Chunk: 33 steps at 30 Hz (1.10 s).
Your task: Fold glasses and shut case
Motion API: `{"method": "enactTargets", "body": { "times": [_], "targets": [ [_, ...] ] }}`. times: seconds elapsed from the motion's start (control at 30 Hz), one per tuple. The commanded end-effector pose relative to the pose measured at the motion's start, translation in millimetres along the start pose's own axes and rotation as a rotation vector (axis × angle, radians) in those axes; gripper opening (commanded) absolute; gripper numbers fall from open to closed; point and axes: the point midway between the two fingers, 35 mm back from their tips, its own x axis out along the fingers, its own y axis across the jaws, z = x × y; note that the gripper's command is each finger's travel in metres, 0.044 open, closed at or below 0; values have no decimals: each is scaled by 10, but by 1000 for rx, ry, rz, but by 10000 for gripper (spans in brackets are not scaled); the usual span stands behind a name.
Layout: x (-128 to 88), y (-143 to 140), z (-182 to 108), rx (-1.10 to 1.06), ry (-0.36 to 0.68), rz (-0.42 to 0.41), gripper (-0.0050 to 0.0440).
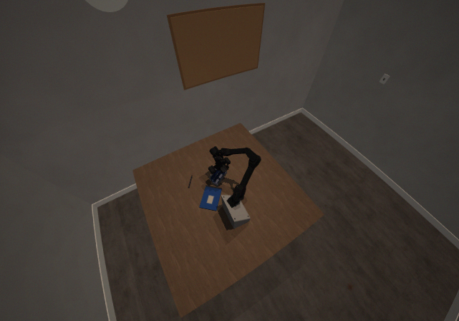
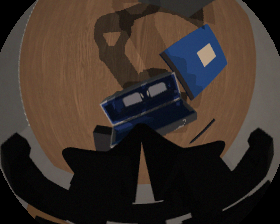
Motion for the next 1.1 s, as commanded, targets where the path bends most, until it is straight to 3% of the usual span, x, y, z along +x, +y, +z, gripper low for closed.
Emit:
{"method": "enactTargets", "body": {
  "times": [0.0, 0.2, 0.7, 1.07],
  "targets": [
    [-96, -3, 27, -8, 11, -11, 0],
    [-84, -52, 40, -94, 3, -9, 0],
    [-17, -332, 133, -611, -51, -5, 0],
    [15, -461, 189, -869, -80, -9, 0]
  ]
}}
